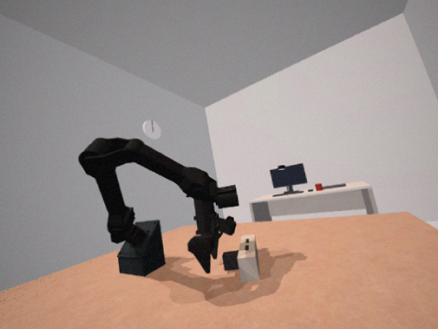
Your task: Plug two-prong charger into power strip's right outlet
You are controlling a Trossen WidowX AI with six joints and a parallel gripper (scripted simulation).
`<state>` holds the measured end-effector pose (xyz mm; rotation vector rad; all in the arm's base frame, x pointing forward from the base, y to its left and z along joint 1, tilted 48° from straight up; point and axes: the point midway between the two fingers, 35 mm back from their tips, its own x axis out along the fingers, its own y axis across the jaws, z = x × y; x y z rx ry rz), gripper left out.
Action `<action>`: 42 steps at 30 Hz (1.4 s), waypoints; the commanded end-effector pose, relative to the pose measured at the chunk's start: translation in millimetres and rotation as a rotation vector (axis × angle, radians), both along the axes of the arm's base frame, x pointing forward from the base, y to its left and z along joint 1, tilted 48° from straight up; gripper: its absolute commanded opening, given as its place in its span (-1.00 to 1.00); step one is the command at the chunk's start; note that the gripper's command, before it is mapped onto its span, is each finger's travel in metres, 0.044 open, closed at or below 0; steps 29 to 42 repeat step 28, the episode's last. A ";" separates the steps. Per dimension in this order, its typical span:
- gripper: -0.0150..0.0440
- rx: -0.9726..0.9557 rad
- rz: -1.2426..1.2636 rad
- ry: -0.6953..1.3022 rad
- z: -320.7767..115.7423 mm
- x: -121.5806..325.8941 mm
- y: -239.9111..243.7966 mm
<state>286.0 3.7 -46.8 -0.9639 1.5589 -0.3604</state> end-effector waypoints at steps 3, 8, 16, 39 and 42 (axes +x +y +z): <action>1.00 0.110 0.191 -0.156 18.8 5.8 29.5; 1.00 0.211 0.398 -0.333 44.4 7.2 59.8; 1.00 0.215 0.406 -0.340 45.5 7.1 60.9; 1.00 0.215 0.406 -0.340 45.5 7.1 60.9; 1.00 0.215 0.406 -0.340 45.5 7.1 60.9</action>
